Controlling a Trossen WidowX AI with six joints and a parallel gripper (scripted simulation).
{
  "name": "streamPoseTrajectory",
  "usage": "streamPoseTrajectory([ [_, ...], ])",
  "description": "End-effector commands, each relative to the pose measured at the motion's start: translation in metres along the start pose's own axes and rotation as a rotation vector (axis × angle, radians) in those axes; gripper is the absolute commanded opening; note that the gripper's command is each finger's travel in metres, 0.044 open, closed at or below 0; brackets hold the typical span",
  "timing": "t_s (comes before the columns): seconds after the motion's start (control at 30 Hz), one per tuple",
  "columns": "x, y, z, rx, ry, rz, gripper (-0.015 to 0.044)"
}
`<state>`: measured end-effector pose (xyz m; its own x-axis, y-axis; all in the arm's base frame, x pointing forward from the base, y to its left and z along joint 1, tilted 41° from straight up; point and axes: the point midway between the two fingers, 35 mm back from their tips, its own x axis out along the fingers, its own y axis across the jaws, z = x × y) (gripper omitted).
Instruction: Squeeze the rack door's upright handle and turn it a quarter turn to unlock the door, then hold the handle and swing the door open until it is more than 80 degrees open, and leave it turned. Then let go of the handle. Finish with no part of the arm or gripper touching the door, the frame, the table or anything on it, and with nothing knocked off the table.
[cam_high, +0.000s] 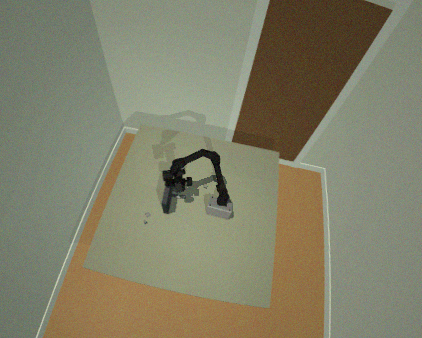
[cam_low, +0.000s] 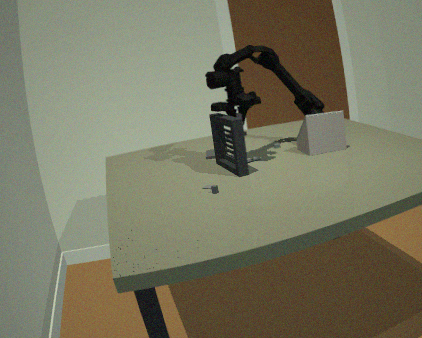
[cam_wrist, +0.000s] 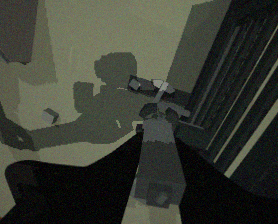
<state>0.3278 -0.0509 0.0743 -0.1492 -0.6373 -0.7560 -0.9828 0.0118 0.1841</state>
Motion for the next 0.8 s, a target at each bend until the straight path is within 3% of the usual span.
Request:
streamPoseTrajectory([
  [0.0, -0.0005, 0.0, -0.0005, -0.003, 0.001, -0.002, 0.0073],
  [0.3, -0.0005, 0.0, -0.0005, -0.003, 0.001, -0.002, 0.0013],
  [0.77, -0.0006, 0.0066, 0.0044, 0.182, 0.001, -0.002, 0.0011],
])
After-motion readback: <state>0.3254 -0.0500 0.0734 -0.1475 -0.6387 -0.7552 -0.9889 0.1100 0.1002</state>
